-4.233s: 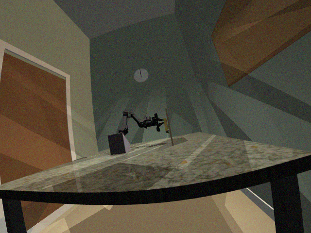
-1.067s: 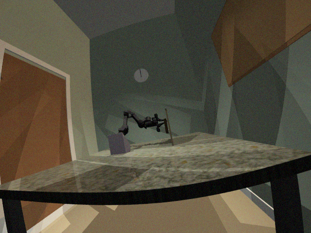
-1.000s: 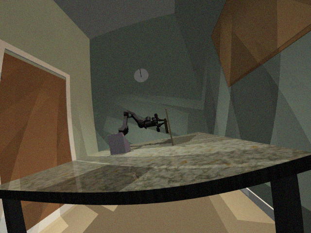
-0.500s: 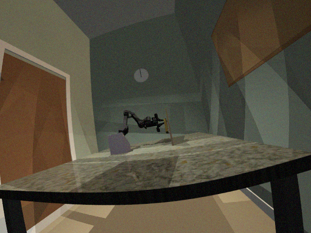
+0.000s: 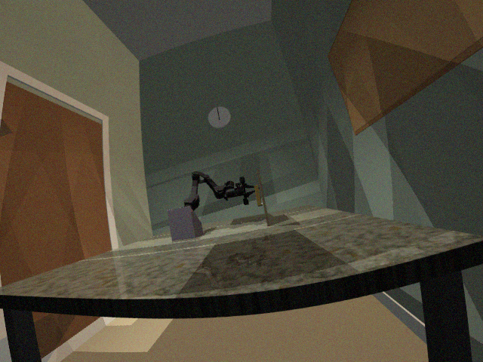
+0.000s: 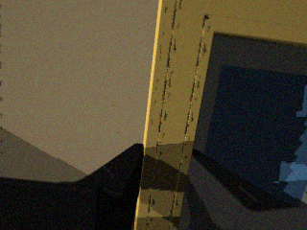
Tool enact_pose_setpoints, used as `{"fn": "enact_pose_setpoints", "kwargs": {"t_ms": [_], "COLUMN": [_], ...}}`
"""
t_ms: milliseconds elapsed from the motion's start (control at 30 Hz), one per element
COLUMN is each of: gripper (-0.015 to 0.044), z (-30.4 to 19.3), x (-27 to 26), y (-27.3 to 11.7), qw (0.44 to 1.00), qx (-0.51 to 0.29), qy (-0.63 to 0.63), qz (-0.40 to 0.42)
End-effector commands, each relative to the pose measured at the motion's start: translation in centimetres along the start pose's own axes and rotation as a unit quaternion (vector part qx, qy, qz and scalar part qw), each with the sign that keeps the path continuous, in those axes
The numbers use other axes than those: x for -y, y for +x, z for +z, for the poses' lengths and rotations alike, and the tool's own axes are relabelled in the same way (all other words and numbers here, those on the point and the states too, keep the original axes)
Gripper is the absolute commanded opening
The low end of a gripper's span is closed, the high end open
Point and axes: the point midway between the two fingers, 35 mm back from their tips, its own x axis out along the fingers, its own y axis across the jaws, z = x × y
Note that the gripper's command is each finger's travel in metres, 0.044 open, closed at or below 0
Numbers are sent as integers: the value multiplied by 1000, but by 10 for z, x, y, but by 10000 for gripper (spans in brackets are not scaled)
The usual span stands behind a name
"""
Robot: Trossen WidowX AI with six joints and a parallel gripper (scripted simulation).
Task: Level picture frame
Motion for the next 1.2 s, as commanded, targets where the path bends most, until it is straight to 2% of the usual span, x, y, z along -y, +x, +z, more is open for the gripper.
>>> {"fn": "enact_pose_setpoints", "kwargs": {"t_ms": [0, 433, 767, 933, 1167], "gripper": [0, 0, 260, 260, 260], "z": [0, 0, 0, -2, -5], "x": [0, 0, 0, 0, 3], "y": [0, 0, 0, -7, -77], "qw": [1000, 999, 999, 999, 1000], "qx": [-1, -1, 0, 0, 1], "qy": [11, 45, 38, 33, -24], "qz": [0, 0, 0, 1, 2]}}
